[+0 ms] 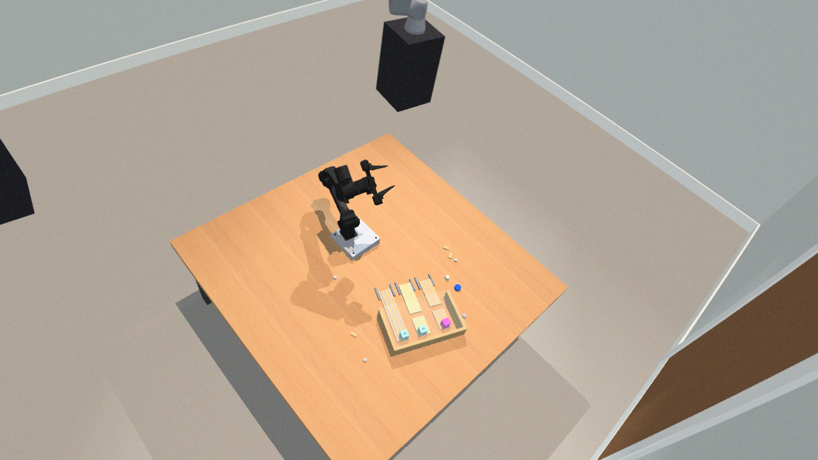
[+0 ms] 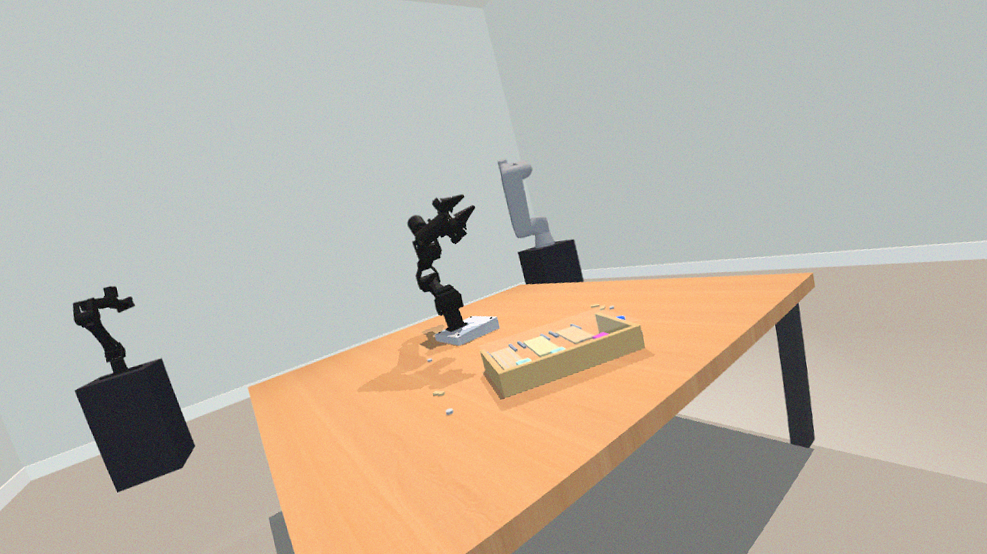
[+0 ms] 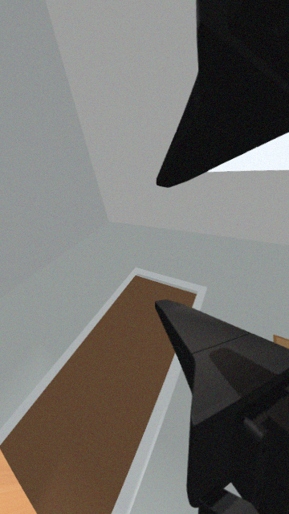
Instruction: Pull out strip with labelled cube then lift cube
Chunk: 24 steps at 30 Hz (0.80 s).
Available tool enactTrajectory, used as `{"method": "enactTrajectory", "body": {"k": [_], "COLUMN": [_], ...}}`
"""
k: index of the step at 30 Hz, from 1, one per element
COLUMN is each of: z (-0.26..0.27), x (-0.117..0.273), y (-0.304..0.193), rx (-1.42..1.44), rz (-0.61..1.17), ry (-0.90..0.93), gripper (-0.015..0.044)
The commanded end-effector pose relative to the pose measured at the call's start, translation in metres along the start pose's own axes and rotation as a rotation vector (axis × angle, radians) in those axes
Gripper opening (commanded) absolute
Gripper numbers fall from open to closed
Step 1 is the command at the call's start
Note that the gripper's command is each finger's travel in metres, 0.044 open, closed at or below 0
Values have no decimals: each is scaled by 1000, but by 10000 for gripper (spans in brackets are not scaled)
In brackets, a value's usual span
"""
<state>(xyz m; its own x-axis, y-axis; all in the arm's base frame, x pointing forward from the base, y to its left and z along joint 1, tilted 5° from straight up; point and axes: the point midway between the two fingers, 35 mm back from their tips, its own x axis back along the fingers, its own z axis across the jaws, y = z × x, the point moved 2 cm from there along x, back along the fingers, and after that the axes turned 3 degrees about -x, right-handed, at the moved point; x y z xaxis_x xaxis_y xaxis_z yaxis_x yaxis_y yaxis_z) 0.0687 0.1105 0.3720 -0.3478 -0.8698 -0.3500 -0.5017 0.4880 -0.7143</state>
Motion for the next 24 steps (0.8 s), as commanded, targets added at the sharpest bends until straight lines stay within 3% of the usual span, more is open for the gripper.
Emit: {"method": "enactTrajectory", "body": {"k": [1,9,15,20,24], "z": [1,91,184,250,281], "x": [0,-14,-9,11,30], "y": [-2,-65,-68,-41,-17], "rx": [-23,-1010,-1652,-1969,-2019], "rz": [8,406,849,1341,1717], "ry": [2,149,323,480,566], "gripper": [400,400,400,400,400]}}
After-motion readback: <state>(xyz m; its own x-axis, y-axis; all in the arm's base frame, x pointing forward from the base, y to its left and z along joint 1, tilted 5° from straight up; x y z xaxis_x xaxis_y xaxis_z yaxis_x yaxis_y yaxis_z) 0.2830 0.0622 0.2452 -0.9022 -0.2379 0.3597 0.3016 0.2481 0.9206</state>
